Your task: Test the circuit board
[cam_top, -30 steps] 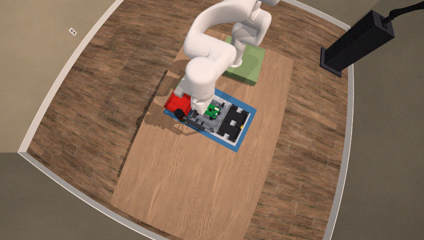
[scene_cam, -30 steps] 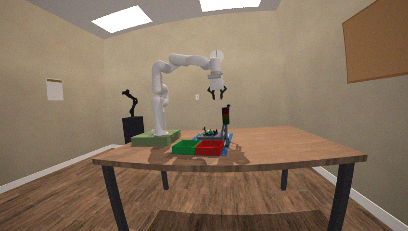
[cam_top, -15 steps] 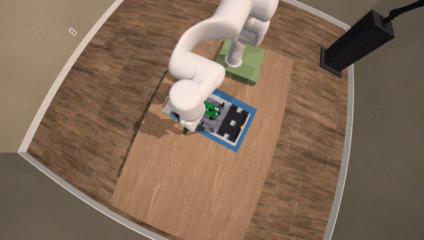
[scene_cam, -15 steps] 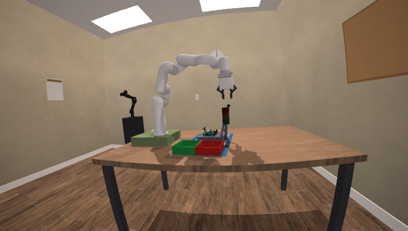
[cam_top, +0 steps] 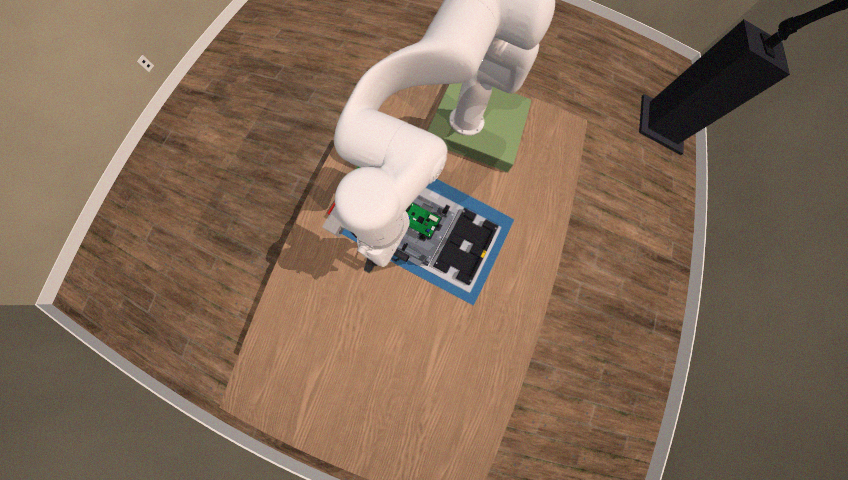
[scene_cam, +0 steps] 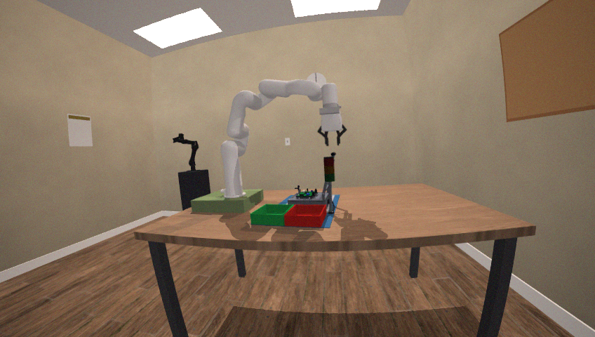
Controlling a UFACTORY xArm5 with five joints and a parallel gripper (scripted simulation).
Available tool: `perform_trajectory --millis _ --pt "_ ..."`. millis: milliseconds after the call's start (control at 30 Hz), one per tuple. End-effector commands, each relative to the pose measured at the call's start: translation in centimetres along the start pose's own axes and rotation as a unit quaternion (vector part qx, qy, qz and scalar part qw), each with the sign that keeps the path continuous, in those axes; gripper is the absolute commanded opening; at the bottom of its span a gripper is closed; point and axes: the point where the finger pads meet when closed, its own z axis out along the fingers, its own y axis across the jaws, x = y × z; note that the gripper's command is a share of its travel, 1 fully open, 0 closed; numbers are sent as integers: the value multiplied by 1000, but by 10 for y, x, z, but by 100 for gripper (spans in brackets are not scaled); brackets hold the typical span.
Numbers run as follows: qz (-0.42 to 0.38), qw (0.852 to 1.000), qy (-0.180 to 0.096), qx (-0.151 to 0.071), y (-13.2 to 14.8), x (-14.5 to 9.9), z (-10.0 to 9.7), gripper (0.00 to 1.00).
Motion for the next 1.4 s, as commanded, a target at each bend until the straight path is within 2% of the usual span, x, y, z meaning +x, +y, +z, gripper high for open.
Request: perform_trajectory --millis 0,833,1367 --pt "0 1000 0 2 -1 0 5 52" --pt "0 1000 0 2 -1 0 13 52" --pt "0 1000 0 2 -2 -1 45 52"
